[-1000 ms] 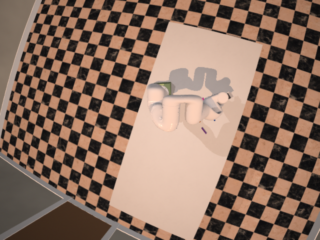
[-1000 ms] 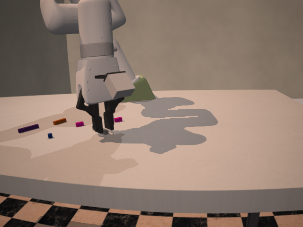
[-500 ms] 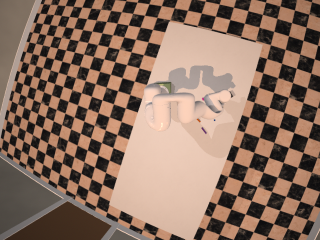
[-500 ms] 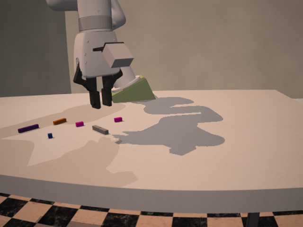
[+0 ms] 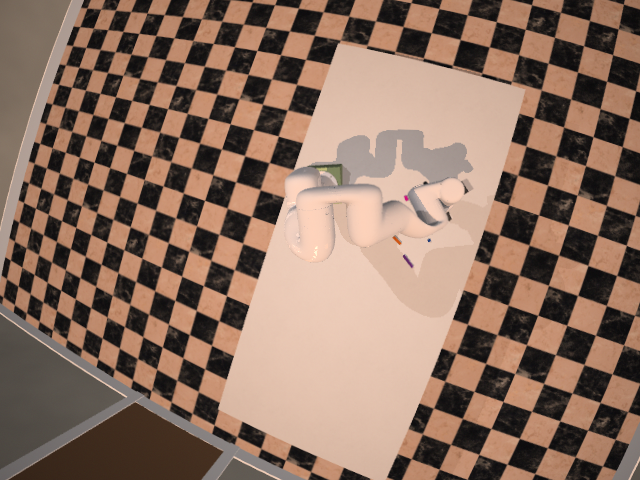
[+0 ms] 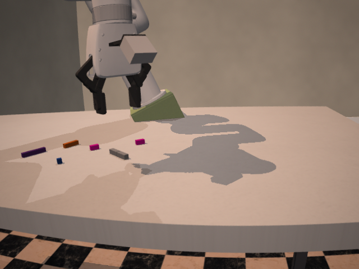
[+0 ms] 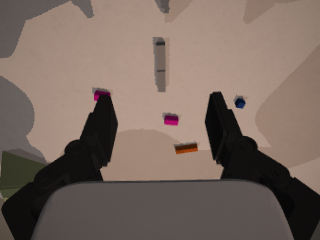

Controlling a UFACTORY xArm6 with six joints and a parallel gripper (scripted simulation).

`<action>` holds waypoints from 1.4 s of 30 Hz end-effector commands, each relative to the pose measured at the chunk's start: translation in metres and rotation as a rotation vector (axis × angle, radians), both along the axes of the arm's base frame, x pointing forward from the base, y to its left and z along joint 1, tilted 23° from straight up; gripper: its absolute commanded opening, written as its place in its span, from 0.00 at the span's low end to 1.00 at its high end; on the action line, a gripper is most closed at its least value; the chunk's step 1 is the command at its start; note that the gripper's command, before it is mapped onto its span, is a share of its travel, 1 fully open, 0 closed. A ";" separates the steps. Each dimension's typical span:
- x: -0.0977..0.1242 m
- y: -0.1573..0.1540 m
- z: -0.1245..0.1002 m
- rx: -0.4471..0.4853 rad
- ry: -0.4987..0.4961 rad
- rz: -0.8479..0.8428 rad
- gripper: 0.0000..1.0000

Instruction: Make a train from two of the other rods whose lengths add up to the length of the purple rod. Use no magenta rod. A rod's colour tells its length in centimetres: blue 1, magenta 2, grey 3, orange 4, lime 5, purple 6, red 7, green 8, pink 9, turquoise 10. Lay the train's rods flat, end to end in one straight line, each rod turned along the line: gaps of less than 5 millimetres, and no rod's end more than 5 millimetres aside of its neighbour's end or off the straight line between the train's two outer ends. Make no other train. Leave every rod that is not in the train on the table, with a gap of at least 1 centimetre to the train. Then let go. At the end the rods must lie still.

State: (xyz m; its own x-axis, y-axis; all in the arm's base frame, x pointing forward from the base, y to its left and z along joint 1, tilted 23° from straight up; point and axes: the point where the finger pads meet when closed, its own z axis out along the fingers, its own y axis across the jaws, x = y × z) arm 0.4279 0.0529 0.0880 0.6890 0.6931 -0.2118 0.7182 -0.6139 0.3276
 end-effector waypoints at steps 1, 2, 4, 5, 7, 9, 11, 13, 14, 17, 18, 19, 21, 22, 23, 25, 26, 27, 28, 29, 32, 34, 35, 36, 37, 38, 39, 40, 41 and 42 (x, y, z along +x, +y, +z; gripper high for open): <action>0.001 0.001 0.002 0.001 -0.004 0.001 1.00; 0.001 0.001 0.002 0.001 -0.004 0.001 1.00; 0.001 0.001 0.002 0.001 -0.004 0.001 1.00; 0.001 0.001 0.002 0.001 -0.004 0.001 1.00; 0.001 0.001 0.002 0.001 -0.004 0.001 1.00; 0.001 0.001 0.002 0.001 -0.004 0.001 1.00; 0.001 0.001 0.002 0.001 -0.004 0.001 1.00; 0.001 0.001 0.002 0.001 -0.004 0.001 1.00; 0.001 0.001 0.002 0.001 -0.004 0.001 1.00; 0.001 0.001 0.002 0.001 -0.004 0.001 1.00; 0.001 0.001 0.003 0.001 -0.004 0.001 1.00; 0.001 0.002 0.003 0.001 -0.004 0.001 1.00; 0.001 0.003 0.007 0.001 -0.004 0.001 1.00; 0.001 0.004 0.009 0.001 -0.004 0.001 1.00; 0.000 0.005 0.012 0.001 -0.004 0.001 1.00; -0.001 0.008 0.019 0.001 -0.004 0.001 1.00; -0.001 0.010 0.023 0.001 -0.004 0.001 1.00; -0.002 0.012 0.028 0.001 -0.004 0.001 1.00; -0.002 0.014 0.033 0.001 -0.004 0.001 1.00; -0.003 0.015 0.037 0.001 -0.004 0.001 1.00; -0.003 0.018 0.042 0.001 -0.004 0.001 1.00; -0.004 0.022 0.052 0.001 -0.004 0.001 1.00; -0.005 0.023 0.057 0.001 -0.004 0.001 1.00; -0.005 0.025 0.061 0.001 -0.004 0.001 1.00; -0.006 0.027 0.065 0.001 -0.004 0.001 1.00; -0.006 0.028 0.069 0.001 -0.004 0.001 1.00; -0.006 0.030 0.072 0.001 -0.004 0.001 1.00; -0.007 0.031 0.075 0.001 -0.004 0.001 1.00; -0.007 0.032 0.077 0.001 -0.004 0.001 1.00; -0.007 0.032 0.079 0.001 -0.004 0.001 1.00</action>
State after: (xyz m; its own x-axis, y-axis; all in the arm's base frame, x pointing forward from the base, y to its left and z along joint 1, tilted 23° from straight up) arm 0.4214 0.0808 0.1553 0.6889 0.6941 -0.2092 0.7180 -0.6136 0.3285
